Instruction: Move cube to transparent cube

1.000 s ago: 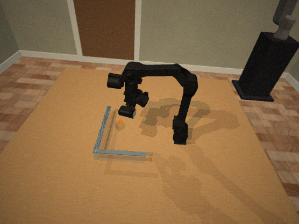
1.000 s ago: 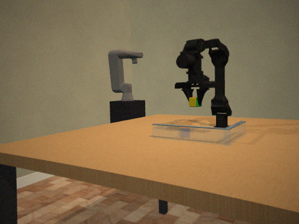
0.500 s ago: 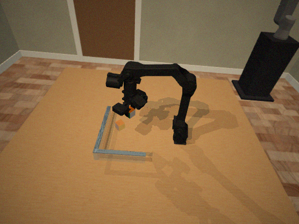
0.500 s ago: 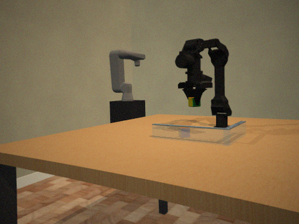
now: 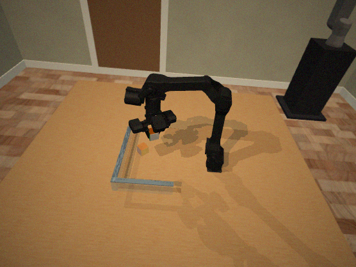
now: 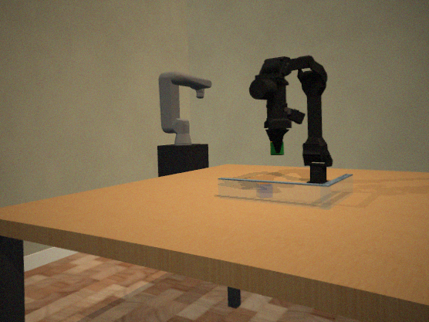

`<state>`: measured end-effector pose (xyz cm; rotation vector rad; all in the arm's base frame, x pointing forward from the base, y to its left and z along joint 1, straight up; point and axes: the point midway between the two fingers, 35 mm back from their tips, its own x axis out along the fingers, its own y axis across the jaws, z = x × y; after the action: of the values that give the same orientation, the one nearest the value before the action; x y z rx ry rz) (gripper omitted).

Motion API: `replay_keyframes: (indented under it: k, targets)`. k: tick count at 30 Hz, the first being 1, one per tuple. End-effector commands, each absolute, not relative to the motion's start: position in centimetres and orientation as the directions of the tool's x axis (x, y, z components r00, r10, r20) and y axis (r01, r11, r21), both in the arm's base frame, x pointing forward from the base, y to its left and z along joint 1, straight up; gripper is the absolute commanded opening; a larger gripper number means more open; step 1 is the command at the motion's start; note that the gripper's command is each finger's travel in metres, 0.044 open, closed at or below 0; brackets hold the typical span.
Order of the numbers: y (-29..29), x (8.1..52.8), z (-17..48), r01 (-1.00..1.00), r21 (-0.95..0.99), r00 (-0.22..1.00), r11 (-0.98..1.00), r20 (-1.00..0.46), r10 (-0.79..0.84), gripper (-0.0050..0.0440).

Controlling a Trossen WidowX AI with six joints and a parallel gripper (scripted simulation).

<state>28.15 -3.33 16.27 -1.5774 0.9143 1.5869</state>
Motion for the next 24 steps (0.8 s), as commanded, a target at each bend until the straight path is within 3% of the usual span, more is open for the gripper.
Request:
replay_keyframes:
  k: [1,14,24]
  targets:
    - [-3.5,28.7,16.8,-0.931,-0.022,0.025,-0.365,-1.000,-0.003,0.0000]
    - [-3.8,29.4,16.4,-1.000,-0.025,0.025,0.007,-1.000,-0.003,0.0000]
    - [-4.0,30.0,16.0,-0.938,-0.026,0.026,0.346,-1.000,-0.003,0.0000]
